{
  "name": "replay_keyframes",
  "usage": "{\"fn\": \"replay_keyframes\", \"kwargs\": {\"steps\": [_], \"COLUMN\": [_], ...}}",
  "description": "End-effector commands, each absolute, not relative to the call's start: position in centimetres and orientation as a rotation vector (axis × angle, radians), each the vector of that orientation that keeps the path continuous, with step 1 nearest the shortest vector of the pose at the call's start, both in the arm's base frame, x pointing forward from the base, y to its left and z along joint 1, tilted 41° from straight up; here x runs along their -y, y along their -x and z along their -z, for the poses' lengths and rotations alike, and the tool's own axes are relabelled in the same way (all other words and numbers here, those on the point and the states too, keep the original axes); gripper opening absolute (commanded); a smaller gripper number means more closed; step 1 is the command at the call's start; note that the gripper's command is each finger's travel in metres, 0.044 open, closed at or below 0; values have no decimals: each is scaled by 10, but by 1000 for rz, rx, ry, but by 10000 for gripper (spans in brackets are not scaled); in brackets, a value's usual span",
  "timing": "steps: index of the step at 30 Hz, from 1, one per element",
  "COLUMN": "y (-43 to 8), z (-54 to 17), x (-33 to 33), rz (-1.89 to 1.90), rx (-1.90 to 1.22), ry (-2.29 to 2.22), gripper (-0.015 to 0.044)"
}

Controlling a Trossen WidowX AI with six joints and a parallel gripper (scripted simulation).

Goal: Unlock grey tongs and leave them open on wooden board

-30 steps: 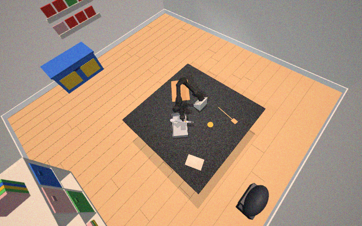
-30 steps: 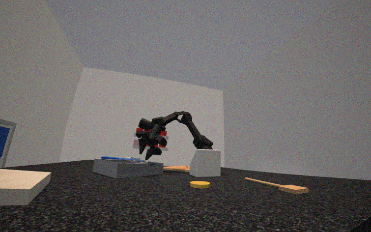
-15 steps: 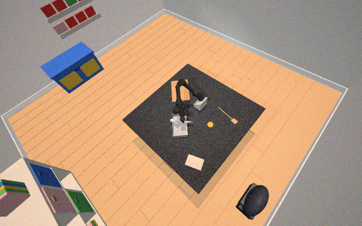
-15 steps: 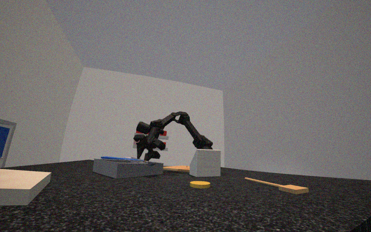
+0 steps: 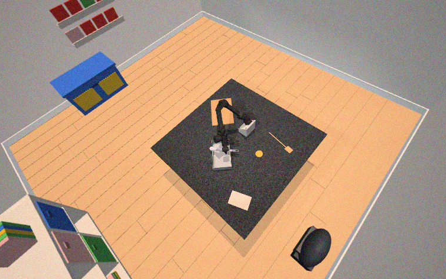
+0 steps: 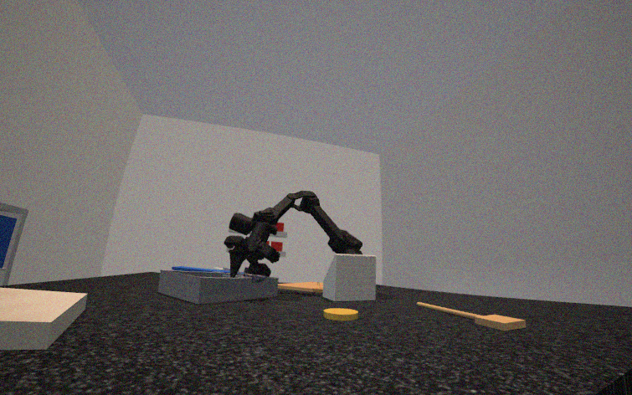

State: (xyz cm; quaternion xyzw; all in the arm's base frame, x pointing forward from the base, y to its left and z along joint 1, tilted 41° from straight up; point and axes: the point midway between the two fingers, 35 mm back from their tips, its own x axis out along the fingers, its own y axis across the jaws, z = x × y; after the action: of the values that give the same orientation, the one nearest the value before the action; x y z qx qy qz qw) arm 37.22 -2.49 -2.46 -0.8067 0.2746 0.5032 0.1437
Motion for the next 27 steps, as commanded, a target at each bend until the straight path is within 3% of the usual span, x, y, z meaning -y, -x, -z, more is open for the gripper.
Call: {"fn": "replay_keyframes", "kwargs": {"steps": [1, 5, 9, 25, 27], "y": [-373, -374, -374, -374, -374], "z": [32, 35, 32, 32, 32], "x": [27, 28, 27, 27, 27], "rz": [-1458, -1458, -1452, -1452, -1452], "rx": [-787, -787, -793, -793, -793], "ry": [2325, 2325, 2325, 2325, 2325], "gripper": [260, 260, 155, 48, -4]}}
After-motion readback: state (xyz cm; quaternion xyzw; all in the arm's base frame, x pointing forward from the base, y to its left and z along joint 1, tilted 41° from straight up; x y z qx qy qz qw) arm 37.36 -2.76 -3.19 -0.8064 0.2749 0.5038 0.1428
